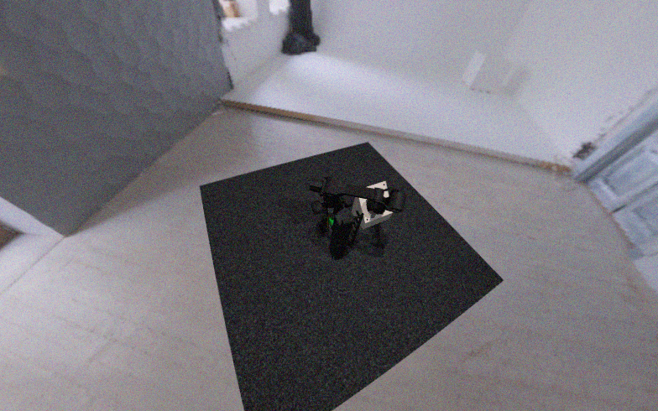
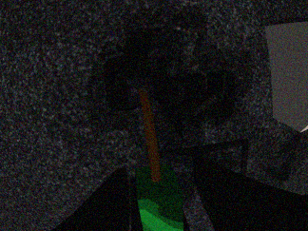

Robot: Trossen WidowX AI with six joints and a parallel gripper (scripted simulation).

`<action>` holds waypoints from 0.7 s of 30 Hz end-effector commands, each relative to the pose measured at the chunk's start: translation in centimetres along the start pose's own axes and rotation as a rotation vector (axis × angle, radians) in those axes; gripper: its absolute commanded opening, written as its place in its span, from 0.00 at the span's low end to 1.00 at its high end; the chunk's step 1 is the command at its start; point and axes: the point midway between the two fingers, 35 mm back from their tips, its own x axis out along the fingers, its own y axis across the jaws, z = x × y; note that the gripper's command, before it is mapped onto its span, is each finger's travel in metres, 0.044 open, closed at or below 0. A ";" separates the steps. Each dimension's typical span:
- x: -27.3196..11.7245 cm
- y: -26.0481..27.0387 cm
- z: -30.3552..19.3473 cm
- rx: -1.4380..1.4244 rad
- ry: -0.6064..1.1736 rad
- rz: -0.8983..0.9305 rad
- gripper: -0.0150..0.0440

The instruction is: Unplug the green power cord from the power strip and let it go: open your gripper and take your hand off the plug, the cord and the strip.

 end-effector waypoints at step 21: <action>-0.1 0.1 -3.0 -0.002 -0.004 0.006 0.53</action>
